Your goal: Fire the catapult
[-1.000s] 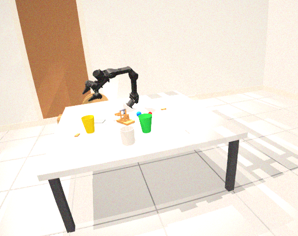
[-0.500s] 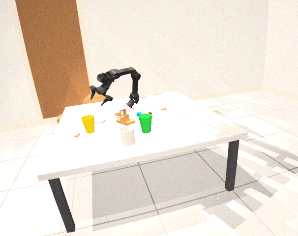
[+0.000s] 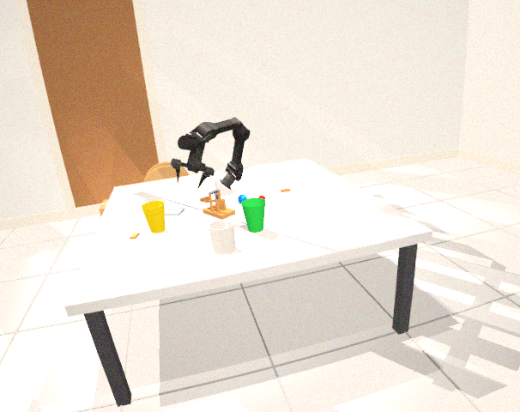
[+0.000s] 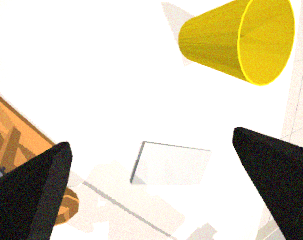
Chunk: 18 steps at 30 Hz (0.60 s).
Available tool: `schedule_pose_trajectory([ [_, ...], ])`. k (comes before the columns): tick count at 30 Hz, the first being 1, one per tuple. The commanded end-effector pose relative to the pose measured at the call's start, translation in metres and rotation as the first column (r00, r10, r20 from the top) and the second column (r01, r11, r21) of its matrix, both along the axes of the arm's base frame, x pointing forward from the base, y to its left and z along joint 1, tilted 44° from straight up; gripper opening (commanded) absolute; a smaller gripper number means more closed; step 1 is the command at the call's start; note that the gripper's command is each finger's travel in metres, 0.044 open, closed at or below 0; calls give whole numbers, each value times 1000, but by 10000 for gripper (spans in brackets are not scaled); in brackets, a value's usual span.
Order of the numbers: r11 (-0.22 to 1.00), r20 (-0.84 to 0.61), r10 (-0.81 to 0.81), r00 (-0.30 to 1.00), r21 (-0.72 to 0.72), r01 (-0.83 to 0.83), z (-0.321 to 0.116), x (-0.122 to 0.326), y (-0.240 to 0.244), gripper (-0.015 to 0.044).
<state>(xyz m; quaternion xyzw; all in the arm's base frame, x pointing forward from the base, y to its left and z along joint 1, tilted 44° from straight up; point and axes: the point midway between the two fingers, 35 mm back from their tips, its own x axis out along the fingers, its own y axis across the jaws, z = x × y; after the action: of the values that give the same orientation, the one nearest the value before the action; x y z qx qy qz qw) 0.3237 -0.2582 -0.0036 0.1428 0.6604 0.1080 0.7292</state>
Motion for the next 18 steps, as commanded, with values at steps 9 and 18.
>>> schedule_pose_trajectory([
  [9,930,161,296,942,176,-323,33,1,66,440],
  [18,819,326,430,842,251,-516,61,0,109,440],
])
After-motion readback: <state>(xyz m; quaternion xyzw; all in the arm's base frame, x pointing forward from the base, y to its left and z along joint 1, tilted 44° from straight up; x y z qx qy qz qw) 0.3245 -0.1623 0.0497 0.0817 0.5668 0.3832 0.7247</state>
